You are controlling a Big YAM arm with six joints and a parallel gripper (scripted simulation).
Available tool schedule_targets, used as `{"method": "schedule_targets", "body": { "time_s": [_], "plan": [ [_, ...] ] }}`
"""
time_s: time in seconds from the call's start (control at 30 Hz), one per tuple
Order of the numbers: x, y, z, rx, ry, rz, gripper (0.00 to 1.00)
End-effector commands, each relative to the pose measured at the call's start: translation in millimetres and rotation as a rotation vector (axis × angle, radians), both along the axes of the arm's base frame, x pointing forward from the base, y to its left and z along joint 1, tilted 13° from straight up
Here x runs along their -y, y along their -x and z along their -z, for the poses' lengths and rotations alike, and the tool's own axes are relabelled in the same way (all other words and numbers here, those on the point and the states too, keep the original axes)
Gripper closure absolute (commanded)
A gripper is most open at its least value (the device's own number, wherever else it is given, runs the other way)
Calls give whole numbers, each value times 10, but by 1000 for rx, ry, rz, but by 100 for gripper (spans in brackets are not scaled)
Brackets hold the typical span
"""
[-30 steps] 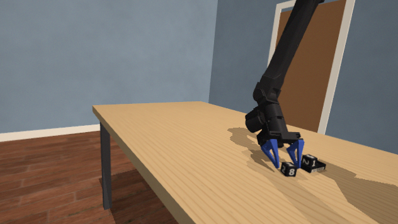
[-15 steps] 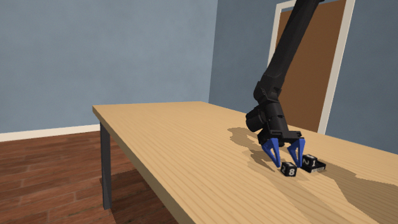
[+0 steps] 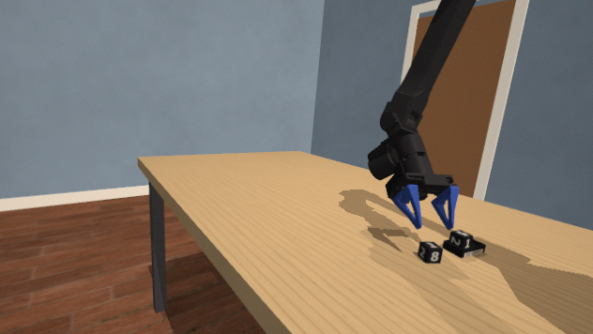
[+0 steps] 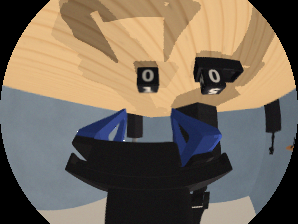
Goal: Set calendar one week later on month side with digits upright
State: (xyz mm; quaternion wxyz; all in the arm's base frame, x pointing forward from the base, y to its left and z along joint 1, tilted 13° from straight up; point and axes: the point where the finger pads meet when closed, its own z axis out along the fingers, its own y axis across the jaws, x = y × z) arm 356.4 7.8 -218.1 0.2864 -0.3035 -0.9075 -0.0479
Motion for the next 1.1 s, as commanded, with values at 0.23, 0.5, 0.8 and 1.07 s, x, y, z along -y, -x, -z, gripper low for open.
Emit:
{"method": "schedule_targets", "body": {
  "time_s": [0.23,0.5,0.8,1.07],
  "plan": [
    [-86,-39,-322,12,6,-2,35],
    [-56,-62,-304,19,7,5,35],
    [-92,-76,-315,157,98,-19,35],
    [-4,13,-202,218,163,1,35]
  ]
}}
